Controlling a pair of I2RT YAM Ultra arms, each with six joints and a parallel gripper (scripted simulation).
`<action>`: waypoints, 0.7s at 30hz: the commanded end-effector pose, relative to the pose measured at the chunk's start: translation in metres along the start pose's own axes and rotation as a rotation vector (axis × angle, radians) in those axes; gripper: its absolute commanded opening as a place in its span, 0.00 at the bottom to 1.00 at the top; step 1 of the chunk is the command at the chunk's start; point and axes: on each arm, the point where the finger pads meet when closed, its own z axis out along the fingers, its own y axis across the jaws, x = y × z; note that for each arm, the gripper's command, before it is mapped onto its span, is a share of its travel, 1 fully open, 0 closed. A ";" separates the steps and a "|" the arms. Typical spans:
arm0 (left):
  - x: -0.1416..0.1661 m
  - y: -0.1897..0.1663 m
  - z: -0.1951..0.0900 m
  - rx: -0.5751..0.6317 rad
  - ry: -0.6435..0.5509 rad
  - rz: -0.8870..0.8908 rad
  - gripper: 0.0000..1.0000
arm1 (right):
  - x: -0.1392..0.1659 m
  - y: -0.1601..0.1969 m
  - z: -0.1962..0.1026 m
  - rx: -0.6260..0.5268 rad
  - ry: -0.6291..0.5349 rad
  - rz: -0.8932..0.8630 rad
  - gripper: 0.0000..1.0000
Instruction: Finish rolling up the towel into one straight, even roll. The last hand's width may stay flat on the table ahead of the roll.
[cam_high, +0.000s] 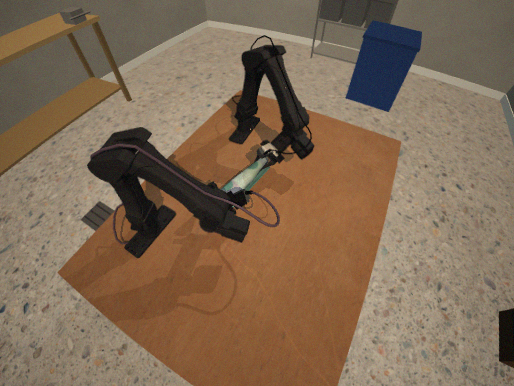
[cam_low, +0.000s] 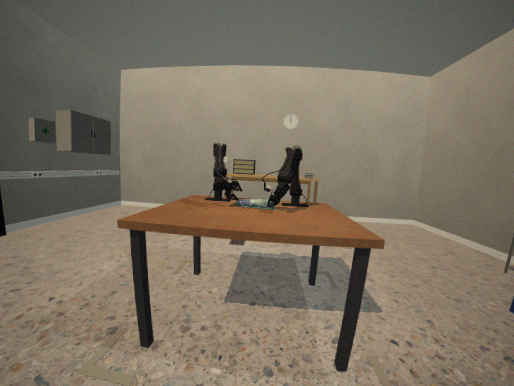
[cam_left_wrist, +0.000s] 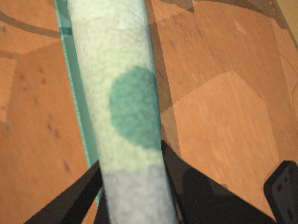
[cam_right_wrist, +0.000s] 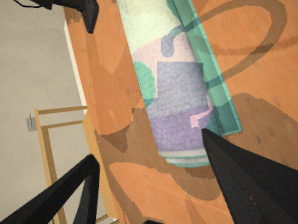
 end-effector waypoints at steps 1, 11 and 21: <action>-0.002 -0.013 -0.005 0.127 -0.012 -0.075 0.35 | -0.011 -0.002 -0.006 0.003 -0.021 -0.021 0.85; -0.003 -0.014 -0.006 0.260 -0.005 -0.183 0.35 | -0.011 -0.002 -0.006 0.003 -0.021 -0.021 0.85; 0.000 -0.012 -0.002 0.274 -0.004 -0.194 0.35 | -0.011 -0.002 -0.006 0.003 -0.021 -0.021 0.85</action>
